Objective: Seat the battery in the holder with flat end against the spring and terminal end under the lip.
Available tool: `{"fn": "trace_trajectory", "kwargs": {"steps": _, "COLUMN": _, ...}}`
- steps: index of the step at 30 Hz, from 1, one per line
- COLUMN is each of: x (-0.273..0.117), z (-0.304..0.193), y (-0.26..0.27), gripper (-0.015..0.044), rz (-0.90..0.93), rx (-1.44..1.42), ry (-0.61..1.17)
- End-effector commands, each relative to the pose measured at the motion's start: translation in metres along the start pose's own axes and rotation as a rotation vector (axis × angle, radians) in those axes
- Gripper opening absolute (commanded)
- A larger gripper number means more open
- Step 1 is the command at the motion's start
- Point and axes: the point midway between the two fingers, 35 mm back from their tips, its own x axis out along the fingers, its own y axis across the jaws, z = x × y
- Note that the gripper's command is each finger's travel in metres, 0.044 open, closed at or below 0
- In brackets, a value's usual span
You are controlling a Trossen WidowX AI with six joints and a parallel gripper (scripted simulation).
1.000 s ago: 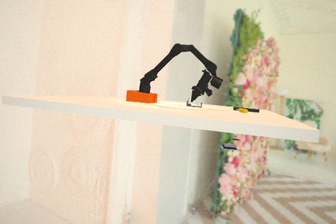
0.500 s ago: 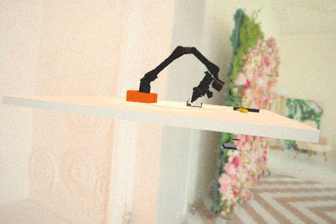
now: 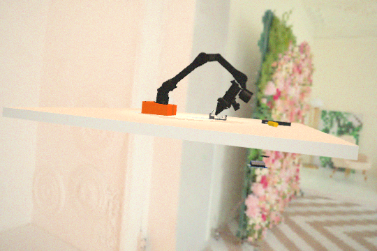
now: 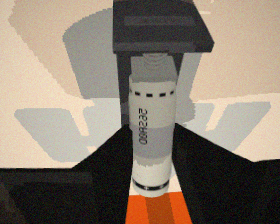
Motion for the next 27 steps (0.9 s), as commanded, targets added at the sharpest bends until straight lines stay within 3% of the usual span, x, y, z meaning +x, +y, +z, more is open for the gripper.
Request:
{"fn": "trace_trajectory", "kwargs": {"steps": 1, "x": -0.0034, "z": 0.0055, "y": 0.0001, "gripper": 0.0073, "rz": -0.001, "rx": -0.003, "ry": -0.017}}
{"fn": "trace_trajectory", "kwargs": {"steps": 27, "x": -0.008, "z": 0.014, "y": 0.0, "gripper": 0.0073, "rz": -0.004, "rx": -0.004, "ry": -0.011}}
